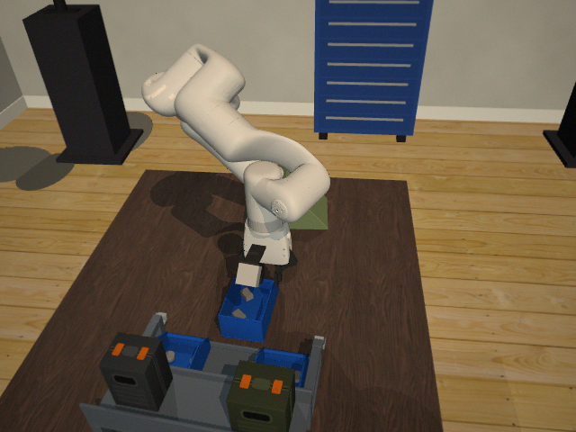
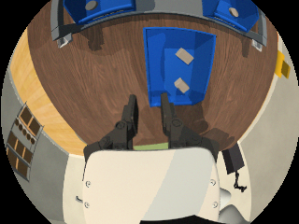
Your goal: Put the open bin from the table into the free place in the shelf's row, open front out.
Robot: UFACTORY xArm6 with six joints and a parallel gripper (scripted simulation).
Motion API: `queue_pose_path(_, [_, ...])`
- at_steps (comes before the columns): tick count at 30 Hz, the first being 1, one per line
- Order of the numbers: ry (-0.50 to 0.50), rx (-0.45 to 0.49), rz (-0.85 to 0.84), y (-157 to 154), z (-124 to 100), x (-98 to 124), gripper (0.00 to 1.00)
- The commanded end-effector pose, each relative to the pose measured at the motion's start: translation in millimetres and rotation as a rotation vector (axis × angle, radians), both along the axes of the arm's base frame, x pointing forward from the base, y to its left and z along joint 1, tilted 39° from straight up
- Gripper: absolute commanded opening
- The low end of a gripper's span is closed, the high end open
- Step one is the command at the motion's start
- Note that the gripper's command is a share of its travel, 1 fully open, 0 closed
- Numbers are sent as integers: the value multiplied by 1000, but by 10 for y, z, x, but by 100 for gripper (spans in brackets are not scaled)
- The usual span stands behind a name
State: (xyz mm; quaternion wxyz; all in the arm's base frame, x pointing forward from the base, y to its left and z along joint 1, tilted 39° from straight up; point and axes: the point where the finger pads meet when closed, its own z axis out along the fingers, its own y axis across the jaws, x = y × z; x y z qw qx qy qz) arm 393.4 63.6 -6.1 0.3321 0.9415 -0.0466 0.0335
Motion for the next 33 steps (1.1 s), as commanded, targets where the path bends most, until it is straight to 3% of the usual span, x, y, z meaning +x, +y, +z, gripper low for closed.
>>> queue_pose_path(1, [62,-2,82,-44,85,137,33])
queue_pose_path(4, [160,-7,203,-126,200,331,33])
queue_pose_path(16, [160,-7,203,-126,200,331,33])
queue_pose_path(21, [322,-16,405,-313,462,772,33])
queue_pose_path(33, [322,-16,405,-313,462,772,33])
